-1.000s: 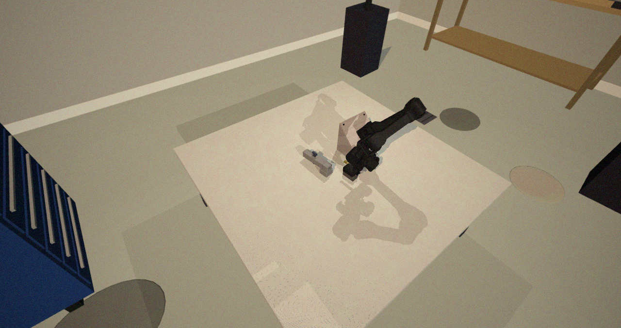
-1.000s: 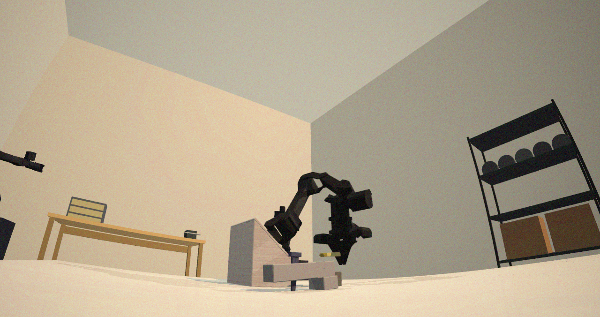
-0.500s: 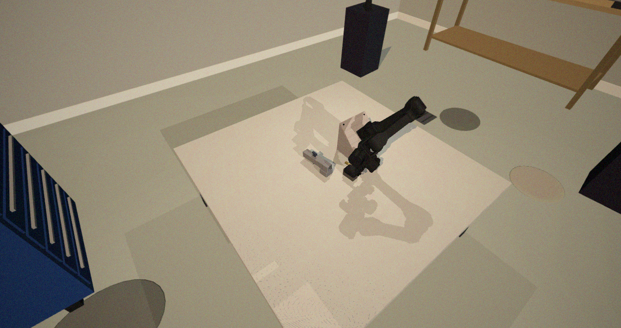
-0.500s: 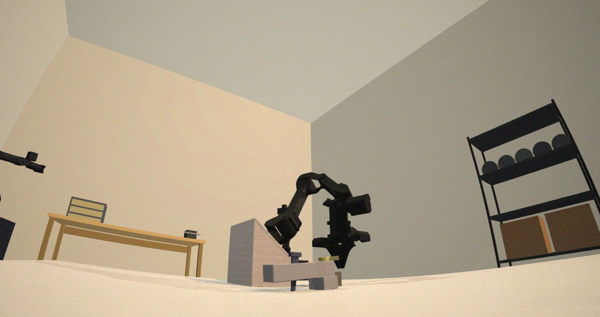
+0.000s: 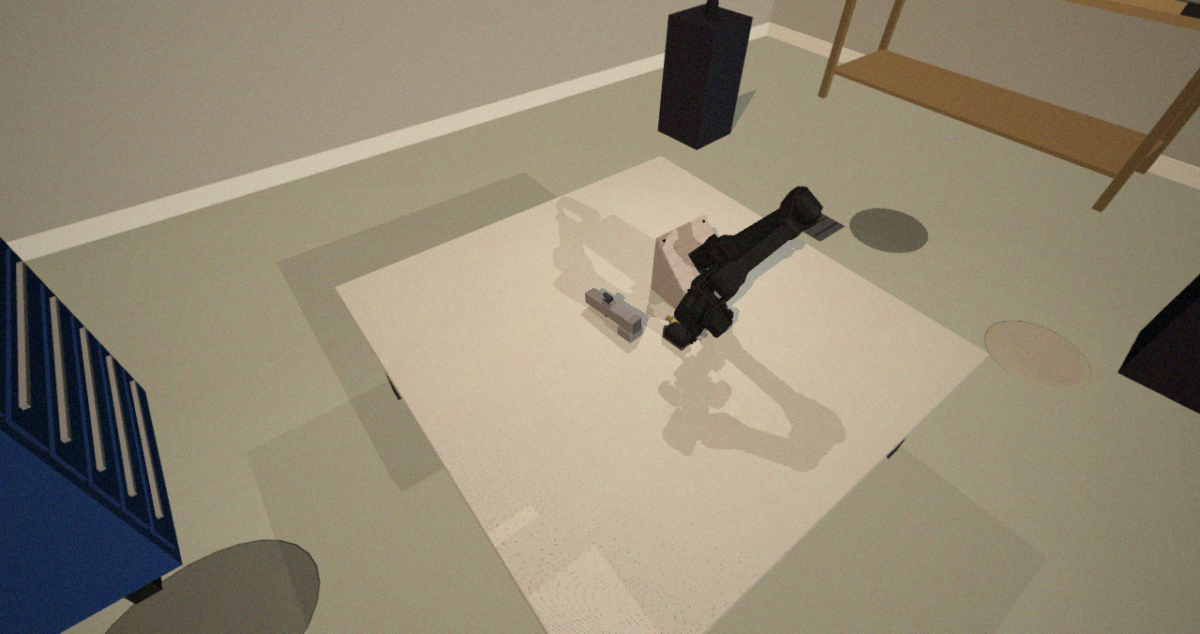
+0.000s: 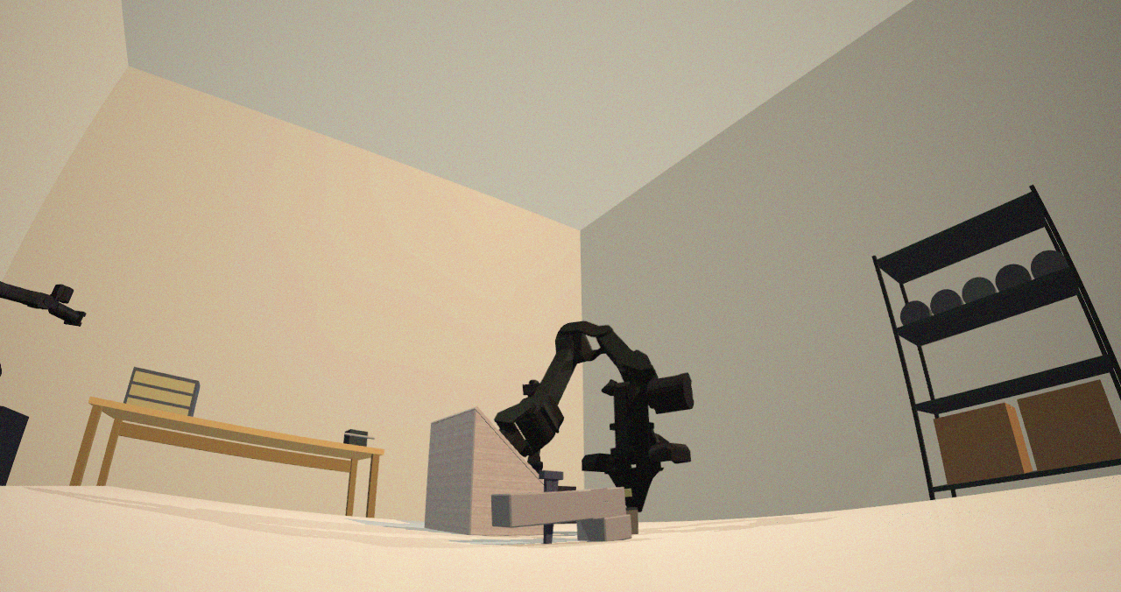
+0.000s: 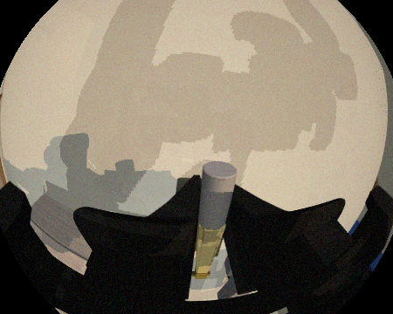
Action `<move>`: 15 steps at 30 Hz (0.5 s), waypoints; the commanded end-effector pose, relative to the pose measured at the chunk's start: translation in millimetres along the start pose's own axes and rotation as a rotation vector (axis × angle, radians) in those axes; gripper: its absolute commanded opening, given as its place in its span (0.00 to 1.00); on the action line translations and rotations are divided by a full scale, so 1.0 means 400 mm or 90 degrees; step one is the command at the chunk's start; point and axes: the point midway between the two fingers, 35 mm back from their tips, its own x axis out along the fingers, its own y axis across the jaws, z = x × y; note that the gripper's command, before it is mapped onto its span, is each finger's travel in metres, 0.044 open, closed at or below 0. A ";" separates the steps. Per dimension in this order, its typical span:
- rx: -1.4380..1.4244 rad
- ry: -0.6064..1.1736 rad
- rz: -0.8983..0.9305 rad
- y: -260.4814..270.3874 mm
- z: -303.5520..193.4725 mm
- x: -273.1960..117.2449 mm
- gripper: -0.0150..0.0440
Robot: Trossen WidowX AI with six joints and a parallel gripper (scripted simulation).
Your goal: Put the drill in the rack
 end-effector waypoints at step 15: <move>0.003 0.002 0.003 -0.001 0.002 0.049 0.25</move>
